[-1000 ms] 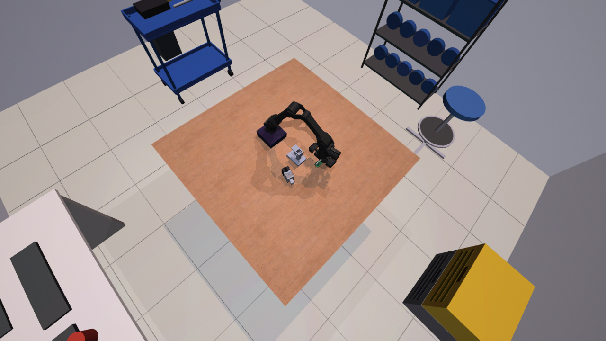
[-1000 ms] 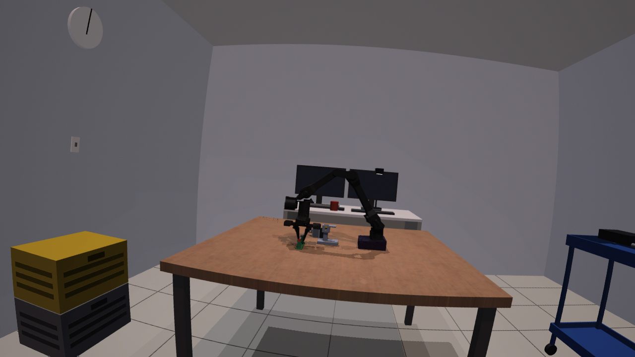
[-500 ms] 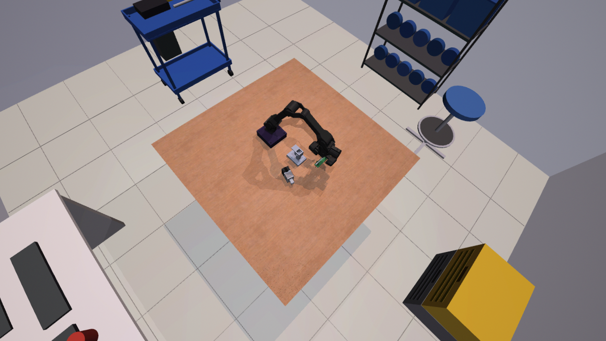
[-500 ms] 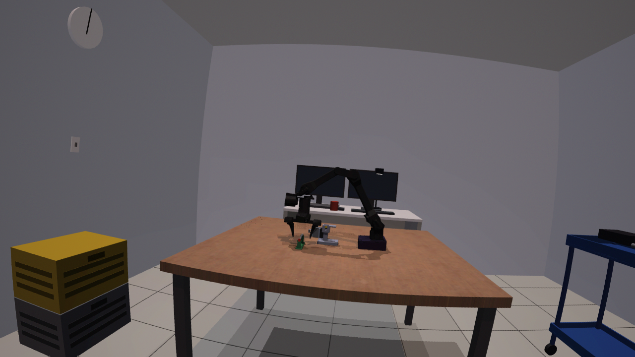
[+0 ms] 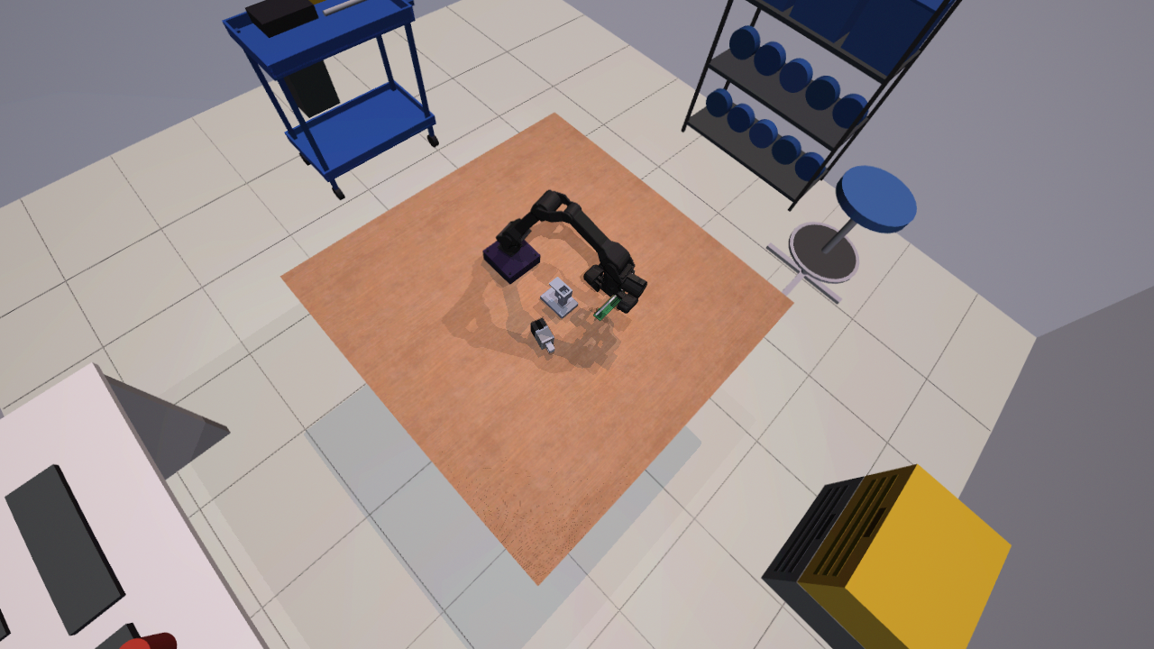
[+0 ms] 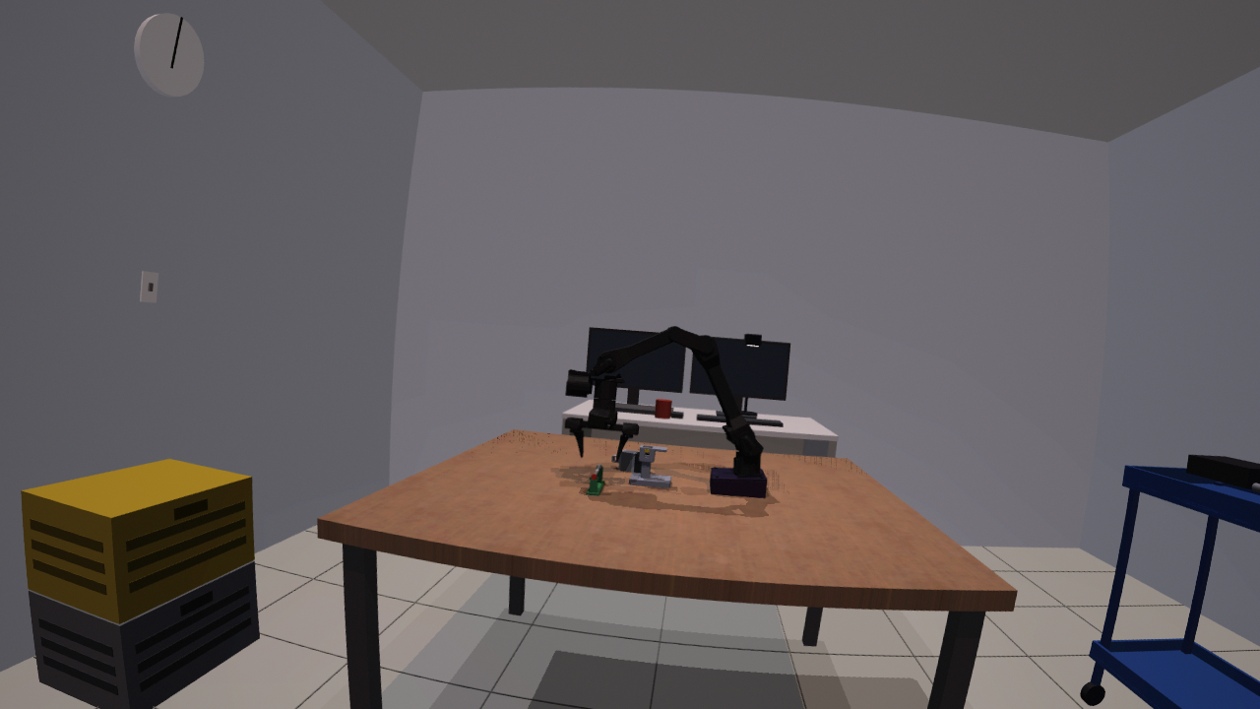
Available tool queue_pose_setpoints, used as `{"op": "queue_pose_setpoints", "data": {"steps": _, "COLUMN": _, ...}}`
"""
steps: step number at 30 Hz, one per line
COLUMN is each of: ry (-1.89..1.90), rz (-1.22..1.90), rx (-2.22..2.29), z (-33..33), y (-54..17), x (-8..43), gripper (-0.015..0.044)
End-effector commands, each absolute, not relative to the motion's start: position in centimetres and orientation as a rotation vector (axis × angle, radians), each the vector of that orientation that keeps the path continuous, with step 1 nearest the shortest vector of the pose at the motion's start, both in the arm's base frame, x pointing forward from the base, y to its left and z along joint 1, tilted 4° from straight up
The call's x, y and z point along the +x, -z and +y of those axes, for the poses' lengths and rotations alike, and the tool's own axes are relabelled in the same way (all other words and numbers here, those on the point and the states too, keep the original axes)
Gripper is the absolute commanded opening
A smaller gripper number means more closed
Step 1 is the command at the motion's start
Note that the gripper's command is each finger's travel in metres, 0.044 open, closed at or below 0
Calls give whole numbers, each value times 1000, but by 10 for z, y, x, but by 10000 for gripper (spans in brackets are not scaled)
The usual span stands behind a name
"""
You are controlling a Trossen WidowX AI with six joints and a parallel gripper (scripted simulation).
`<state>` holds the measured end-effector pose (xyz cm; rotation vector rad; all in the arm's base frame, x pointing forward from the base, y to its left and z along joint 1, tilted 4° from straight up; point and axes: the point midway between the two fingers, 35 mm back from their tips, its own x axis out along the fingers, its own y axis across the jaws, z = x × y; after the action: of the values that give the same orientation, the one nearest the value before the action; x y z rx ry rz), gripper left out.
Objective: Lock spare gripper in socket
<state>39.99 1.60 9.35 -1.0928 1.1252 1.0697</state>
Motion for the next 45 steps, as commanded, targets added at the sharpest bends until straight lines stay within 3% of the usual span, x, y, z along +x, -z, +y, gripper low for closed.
{"op": "queue_pose_setpoints", "data": {"steps": 1, "ry": -1070, "rz": 1125, "rx": -1093, "z": 16, "y": -104, "x": 399, "gripper": 440}}
{"op": "queue_pose_setpoints", "data": {"steps": 33, "ry": -1051, "rz": 1130, "rx": -1080, "z": 14, "y": -180, "x": 393, "gripper": 440}}
{"op": "queue_pose_setpoints", "data": {"steps": 45, "ry": -120, "rz": 1459, "rx": -140, "z": -138, "y": -166, "x": 329, "gripper": 440}}
